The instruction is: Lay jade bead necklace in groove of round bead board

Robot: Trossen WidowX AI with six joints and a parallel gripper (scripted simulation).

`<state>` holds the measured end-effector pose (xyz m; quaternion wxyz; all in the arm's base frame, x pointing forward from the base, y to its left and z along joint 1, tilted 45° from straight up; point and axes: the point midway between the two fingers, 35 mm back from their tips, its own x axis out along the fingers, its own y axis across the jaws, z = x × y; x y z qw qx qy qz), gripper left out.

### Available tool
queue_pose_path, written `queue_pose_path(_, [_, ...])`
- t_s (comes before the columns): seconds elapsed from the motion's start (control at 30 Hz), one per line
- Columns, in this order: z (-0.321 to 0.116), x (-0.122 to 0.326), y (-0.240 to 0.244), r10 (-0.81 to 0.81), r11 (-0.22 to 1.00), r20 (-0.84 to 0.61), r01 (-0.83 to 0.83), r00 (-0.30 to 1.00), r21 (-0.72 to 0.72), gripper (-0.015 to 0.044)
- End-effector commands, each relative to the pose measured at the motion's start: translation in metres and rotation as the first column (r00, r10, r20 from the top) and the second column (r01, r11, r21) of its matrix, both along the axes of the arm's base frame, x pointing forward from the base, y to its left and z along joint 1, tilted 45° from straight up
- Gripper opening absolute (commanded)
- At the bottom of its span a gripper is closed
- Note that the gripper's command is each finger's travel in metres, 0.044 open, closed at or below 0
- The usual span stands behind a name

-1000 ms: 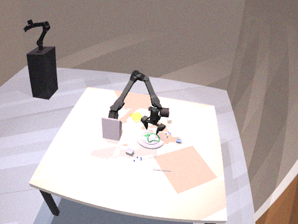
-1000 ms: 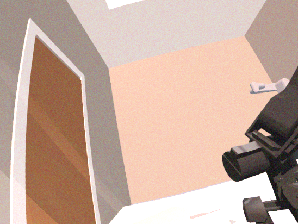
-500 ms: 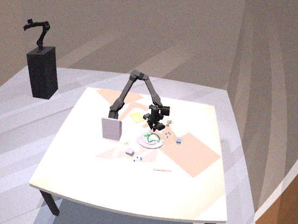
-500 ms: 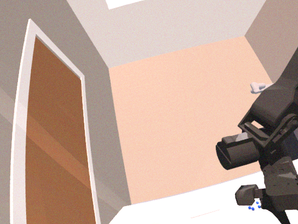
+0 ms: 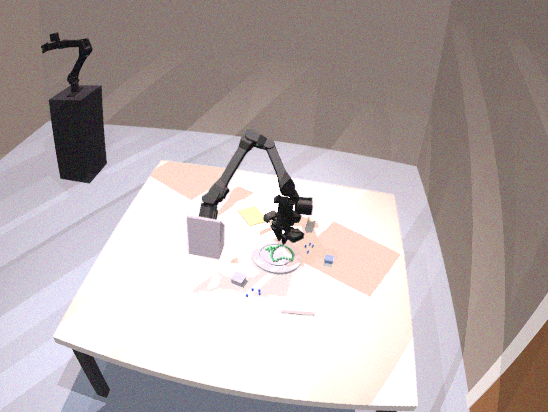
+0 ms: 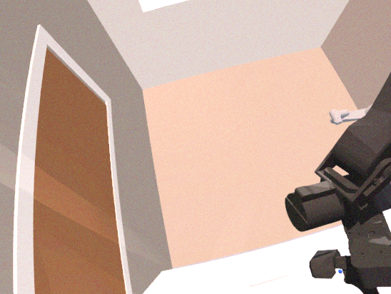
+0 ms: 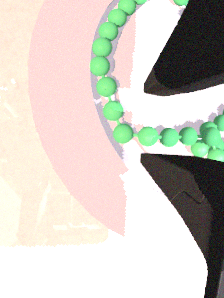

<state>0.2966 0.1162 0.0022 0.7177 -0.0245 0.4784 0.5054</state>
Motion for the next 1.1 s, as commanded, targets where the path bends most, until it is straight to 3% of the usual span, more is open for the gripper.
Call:
queue_pose_path(0.0, [-0.0076,-0.0050,0.0044,-0.002,1.000,-0.021,0.002,1.000,-0.001,0.0120])
queue_pose_path(0.5, [-0.0152,-0.0065,0.0118,-0.003,1.000,-0.027,0.003,1.000,0.001,0.0120])
queue_pose_path(0.67, [-0.0134,-0.0042,0.0119,0.001,1.000,-0.018,-0.001,1.000,0.003,0.0000])
queue_pose_path(1.07, [-0.0134,-0.0042,0.0119,0.001,1.000,-0.018,-0.001,1.000,0.003,0.0000])
